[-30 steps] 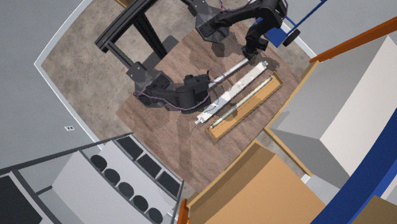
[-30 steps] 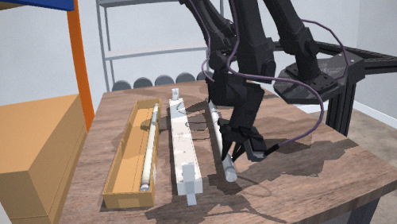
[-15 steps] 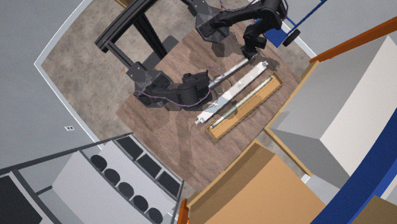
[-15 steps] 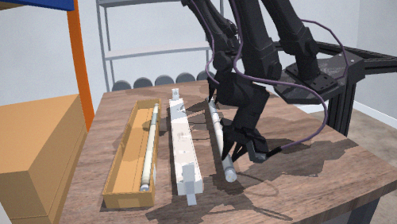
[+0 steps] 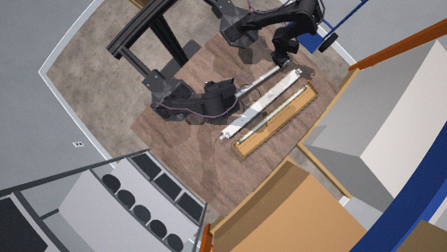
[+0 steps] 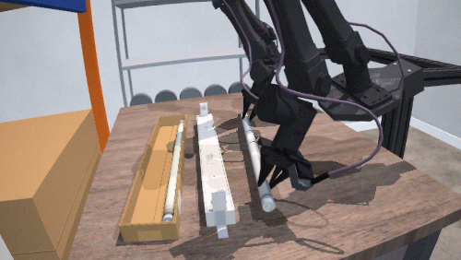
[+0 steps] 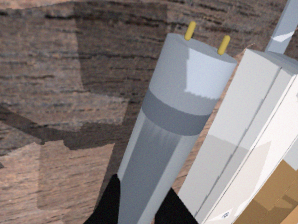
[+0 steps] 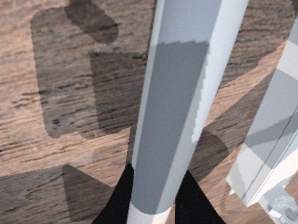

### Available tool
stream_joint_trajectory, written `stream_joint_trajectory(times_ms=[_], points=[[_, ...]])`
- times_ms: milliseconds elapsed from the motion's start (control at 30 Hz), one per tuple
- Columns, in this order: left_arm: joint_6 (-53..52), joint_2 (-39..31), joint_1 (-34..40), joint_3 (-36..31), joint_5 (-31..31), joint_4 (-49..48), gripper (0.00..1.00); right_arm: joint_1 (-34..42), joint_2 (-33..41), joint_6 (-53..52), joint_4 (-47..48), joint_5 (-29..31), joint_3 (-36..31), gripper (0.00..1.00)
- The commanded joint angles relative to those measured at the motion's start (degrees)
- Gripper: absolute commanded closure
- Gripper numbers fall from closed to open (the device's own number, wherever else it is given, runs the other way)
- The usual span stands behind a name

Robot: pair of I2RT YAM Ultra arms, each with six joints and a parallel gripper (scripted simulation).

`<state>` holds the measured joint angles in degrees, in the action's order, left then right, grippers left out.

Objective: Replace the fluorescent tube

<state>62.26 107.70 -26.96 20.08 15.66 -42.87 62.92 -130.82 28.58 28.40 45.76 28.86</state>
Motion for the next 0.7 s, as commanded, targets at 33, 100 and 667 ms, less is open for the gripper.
stream_joint_trajectory(times_ms=[33, 100, 667], points=[[-0.5, 0.3, 0.3, -0.7, -0.6, -1.4, 0.89, 1.3, 1.8, -0.5, 1.1, 1.1, -0.2, 0.89], [-0.5, 0.3, 0.3, -0.7, -0.6, -1.4, 0.89, 1.1, -1.2, 0.8, 2.0, 0.9, 1.2, 0.89], [0.4, 4.8, 0.8, 2.0, -0.9, -5.0, 0.89, -1.8, -4.1, 2.5, 5.6, -0.1, 2.2, 0.89]])
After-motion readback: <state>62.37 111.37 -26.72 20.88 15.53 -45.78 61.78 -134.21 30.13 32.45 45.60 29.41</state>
